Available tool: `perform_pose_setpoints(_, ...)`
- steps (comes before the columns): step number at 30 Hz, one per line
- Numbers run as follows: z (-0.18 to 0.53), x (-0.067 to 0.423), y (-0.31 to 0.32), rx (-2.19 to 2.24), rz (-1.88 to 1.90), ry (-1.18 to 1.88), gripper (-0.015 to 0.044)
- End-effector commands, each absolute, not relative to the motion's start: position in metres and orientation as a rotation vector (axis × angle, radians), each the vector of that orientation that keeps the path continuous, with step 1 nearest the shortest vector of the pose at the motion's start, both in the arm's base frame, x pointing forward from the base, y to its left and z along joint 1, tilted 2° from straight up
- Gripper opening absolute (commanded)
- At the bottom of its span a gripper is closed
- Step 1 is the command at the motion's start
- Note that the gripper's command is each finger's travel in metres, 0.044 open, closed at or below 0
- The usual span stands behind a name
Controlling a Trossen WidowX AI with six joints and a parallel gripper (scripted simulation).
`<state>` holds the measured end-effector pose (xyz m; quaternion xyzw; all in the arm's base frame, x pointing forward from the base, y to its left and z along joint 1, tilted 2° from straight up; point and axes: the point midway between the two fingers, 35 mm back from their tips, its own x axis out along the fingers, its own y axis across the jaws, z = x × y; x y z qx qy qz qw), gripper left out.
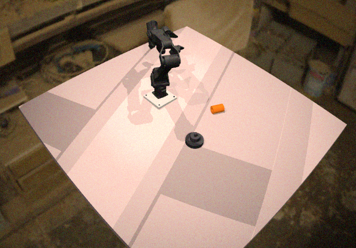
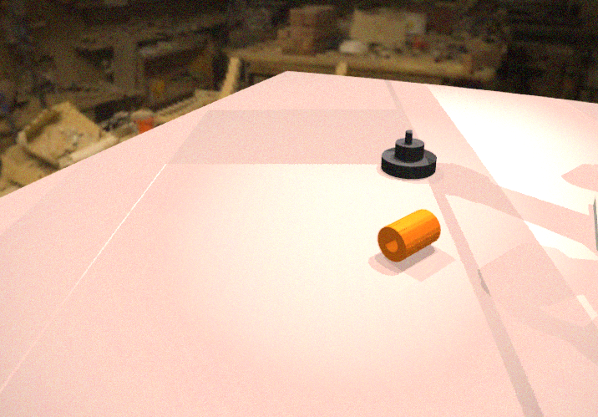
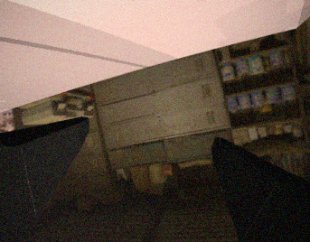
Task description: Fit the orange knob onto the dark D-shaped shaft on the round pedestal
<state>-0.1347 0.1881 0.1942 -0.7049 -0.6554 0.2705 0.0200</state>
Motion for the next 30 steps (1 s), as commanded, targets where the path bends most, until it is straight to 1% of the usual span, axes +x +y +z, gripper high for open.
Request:
perform_pose_setpoints(1,0.194,-0.134,0.189,-2.192,0.846,-2.023,0.0426)
perform_pose_setpoints(2,0.193,-0.132,0.192,-2.208,0.864,-1.994,0.044)
perform_pose_setpoints(7,0.186,-0.106,0.221,-2.333,1.04,-1.673,0.044)
perform_pose_setpoints(16,0.169,-0.038,0.263,-2.403,1.309,-0.943,0.044)
perform_pose_setpoints(21,0.159,0.009,0.275,-2.328,1.388,-0.504,0.044)
perform_pose_setpoints(30,0.143,0.099,0.271,-2.018,1.37,0.218,0.044)
